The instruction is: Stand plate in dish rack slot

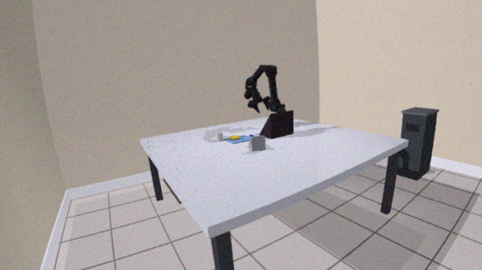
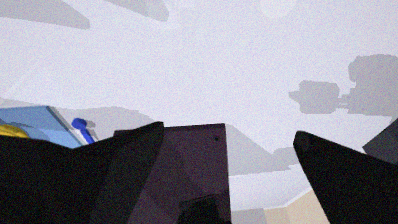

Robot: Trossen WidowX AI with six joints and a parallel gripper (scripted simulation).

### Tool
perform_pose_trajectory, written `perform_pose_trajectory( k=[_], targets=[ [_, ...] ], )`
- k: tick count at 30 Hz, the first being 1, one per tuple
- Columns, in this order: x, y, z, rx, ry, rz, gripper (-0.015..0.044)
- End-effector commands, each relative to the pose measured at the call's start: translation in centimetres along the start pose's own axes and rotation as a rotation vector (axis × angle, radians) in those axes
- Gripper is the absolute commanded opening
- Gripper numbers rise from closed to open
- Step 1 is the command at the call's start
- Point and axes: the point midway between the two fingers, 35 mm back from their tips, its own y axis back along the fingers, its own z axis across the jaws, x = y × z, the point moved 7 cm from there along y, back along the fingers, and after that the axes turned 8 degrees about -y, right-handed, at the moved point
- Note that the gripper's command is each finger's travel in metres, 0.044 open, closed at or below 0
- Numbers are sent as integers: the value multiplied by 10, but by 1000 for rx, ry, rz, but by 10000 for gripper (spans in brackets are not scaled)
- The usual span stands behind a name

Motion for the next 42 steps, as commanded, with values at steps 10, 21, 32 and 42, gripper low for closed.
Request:
perform_pose_trajectory(
  k=[10, 21, 32, 42],
  targets=[
    [-20, -19, 41, 3, 231, 12, 400],
    [-23, -42, 114, 44, 559, -13, 400],
    [8, -57, 184, 70, 874, -88, 400],
    [69, -68, 252, 115, 1159, -210, 400]
  ],
)
